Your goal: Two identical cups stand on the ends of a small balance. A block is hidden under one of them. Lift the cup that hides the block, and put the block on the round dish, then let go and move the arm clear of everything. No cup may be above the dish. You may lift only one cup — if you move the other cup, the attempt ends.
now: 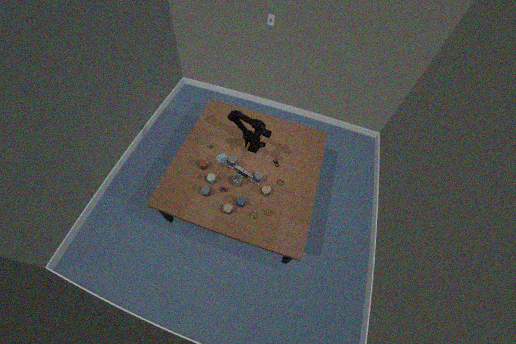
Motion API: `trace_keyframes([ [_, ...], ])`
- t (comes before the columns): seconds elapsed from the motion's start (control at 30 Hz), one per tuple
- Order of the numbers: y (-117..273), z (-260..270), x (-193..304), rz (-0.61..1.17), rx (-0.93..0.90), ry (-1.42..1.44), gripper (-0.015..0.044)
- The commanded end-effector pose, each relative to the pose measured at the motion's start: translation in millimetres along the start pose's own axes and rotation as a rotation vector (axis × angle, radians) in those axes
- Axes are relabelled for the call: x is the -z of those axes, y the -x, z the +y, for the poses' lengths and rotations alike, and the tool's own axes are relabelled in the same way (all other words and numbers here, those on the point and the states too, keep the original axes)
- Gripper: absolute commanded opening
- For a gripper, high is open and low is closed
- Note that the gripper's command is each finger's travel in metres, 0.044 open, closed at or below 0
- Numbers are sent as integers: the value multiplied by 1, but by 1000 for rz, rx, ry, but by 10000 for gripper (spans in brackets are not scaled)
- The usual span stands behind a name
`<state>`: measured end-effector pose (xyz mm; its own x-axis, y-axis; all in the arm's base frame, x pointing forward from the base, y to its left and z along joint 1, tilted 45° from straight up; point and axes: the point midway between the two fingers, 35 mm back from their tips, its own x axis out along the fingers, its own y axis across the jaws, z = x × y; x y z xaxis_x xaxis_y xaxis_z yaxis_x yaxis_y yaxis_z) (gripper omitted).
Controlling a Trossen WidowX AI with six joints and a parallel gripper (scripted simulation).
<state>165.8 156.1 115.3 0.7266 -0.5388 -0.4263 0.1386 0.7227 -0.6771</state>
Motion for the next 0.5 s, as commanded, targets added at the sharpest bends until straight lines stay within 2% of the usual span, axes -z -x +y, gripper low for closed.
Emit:
trace_keyframes([
  [0.0, -1, 4, -2, 9, 13, 56, 440],
  [0.47, -28, 40, -11, 235, 0, 473, 440],
])
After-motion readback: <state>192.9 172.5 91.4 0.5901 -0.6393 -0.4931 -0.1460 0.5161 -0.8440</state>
